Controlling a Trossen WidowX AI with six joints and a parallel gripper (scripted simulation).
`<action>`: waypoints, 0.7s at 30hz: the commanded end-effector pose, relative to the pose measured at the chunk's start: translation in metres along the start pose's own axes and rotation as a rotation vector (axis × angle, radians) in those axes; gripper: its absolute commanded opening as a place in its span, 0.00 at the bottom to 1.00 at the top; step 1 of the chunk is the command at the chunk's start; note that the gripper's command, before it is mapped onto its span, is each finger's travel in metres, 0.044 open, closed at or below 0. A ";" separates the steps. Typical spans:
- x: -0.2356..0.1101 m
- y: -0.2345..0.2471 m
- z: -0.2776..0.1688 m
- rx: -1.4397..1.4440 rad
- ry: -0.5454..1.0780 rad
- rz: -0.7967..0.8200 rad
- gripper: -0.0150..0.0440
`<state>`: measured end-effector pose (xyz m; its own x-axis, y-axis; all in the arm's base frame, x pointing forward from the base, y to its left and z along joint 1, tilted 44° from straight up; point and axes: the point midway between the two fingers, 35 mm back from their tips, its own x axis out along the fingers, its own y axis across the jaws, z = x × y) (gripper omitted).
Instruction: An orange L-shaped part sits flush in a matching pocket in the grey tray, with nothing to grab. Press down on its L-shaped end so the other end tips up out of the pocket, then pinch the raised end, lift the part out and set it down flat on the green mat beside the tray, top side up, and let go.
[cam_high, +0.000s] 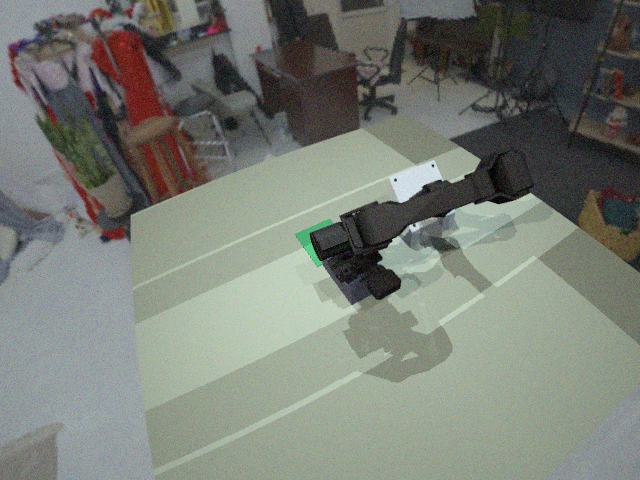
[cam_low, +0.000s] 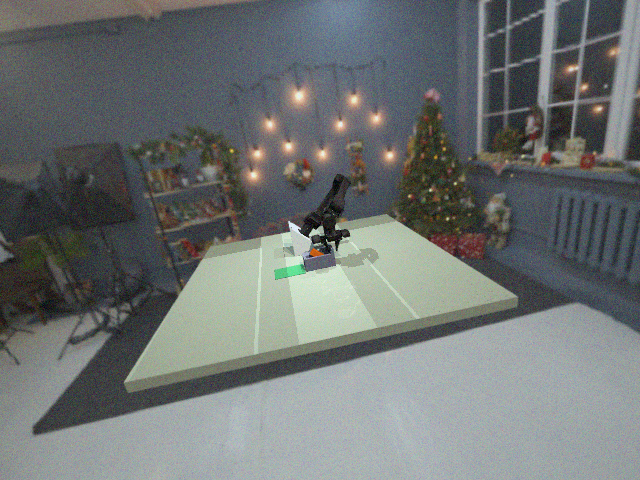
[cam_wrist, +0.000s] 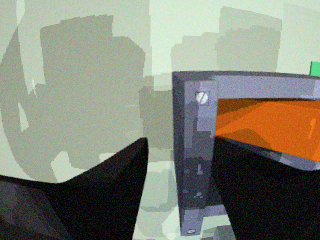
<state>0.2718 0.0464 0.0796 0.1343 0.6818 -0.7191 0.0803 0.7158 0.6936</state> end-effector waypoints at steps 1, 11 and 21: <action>-0.025 -0.005 0.004 0.000 -0.008 -0.012 0.56; -0.085 -0.012 0.003 0.005 -0.024 -0.009 0.56; -0.085 -0.012 0.003 0.005 -0.024 -0.009 0.56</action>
<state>0.2622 -0.0202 0.1322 0.1565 0.6718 -0.7240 0.0840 0.7214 0.6874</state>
